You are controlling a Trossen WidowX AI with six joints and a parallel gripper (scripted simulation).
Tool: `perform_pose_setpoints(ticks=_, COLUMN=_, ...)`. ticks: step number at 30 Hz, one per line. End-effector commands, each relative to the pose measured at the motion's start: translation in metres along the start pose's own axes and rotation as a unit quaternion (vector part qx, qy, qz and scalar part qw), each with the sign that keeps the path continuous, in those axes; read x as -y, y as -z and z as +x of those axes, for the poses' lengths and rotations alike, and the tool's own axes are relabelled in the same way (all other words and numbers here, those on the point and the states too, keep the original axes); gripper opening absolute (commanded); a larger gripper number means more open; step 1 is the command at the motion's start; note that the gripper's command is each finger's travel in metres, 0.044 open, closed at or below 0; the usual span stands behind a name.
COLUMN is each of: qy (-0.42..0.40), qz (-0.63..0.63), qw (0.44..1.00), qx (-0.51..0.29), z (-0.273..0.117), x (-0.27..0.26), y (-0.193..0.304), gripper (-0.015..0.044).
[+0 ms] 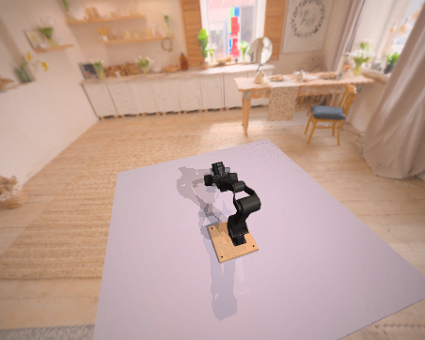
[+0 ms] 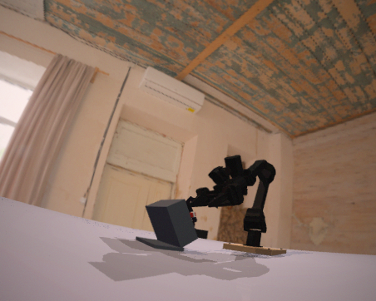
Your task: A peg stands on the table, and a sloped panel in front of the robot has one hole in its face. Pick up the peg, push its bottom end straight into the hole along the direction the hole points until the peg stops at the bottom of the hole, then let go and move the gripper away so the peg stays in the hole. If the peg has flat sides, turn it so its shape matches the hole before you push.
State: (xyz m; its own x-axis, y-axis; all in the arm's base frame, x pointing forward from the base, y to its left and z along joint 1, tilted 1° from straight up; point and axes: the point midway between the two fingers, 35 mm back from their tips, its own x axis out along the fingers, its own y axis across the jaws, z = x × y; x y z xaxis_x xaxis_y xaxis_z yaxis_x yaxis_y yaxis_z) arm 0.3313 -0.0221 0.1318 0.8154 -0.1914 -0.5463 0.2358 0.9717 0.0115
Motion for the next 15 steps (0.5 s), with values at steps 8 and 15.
perform_pose_setpoints(ticks=8, qy=0.000, qz=0.002, qw=1.000, qx=0.002, z=-0.012, x=0.000, y=-0.001, gripper=0.0440)
perform_pose_setpoints(ticks=15, qy=0.000, qz=0.002, qw=1.000, qx=0.002, z=-0.019, x=0.000, y=-0.001, gripper=0.0440)
